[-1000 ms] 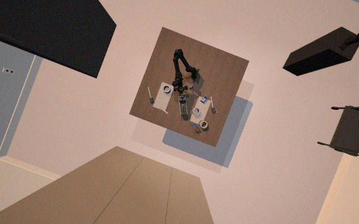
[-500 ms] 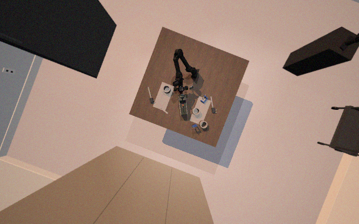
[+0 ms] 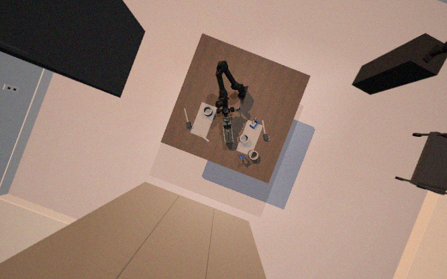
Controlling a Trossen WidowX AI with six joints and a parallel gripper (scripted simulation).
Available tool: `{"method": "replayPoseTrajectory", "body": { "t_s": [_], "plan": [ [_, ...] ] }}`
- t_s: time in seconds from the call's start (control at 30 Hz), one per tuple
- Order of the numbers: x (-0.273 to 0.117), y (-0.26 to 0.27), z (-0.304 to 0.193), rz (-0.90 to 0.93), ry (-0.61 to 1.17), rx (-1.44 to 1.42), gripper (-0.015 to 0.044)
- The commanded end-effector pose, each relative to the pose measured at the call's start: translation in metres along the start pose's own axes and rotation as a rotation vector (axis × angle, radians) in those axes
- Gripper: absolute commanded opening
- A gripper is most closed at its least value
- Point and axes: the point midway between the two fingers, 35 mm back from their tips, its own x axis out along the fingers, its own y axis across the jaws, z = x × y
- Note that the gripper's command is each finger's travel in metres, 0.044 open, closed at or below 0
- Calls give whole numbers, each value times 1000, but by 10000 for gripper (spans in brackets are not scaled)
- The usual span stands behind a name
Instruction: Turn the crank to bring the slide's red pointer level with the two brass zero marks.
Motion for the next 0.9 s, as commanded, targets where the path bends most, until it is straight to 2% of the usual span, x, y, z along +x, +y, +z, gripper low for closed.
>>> {"method": "replayPoseTrajectory", "body": {
  "t_s": [0.0, 0.87],
  "plan": [
    [0, 9, 0, 24, -2, -8, 0],
    [-8, 22, 7, 25, -3, -7, 0]
  ]
}}
